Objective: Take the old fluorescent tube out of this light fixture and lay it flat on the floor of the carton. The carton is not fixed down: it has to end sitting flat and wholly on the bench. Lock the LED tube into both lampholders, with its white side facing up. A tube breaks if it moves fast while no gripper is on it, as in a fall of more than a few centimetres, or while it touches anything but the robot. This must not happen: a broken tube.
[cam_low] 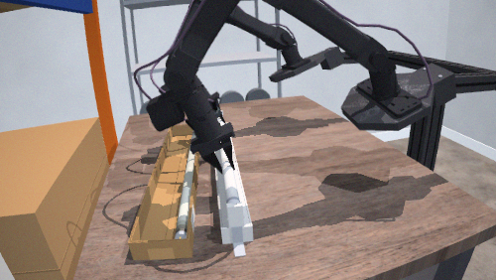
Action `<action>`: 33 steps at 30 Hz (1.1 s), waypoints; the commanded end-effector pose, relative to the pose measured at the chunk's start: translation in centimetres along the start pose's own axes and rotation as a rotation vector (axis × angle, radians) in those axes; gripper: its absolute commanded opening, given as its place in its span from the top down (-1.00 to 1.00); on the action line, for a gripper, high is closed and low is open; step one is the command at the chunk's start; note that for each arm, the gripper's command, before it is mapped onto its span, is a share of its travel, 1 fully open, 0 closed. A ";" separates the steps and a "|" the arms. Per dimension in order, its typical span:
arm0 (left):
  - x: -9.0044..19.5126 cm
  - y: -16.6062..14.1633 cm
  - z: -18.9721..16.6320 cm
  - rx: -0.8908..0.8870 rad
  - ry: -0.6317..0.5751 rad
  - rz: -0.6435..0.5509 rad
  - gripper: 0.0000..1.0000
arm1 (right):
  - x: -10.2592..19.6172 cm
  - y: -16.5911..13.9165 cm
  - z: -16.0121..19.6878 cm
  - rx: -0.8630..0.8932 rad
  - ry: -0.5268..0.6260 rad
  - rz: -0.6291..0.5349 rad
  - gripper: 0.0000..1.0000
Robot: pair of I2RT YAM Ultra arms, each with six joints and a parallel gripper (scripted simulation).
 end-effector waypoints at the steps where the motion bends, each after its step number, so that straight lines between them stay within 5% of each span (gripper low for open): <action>1: 0.8 0.5 0.1 -0.018 0.042 -0.002 0.78 | 1.1 0.8 0.6 0.025 -0.030 -0.021 0.78; 20: 0.7 0.5 -1.0 -0.022 0.109 -0.022 0.78 | 0.8 0.6 1.4 0.020 -0.110 0.005 0.78; 33: 0.6 0.4 -1.9 -0.020 0.292 -0.025 0.78 | 0.7 0.7 2.4 0.004 -0.288 0.019 0.78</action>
Point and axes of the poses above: on each arm, the point where the finger pads meet when closed, its own x axis back along the fingers, its own z axis across the jaws, y = z × x, the point moved 9 cm from there along x, back along the fingers, and after that the axes turned 5 degrees about x, right-handed, at the moved point
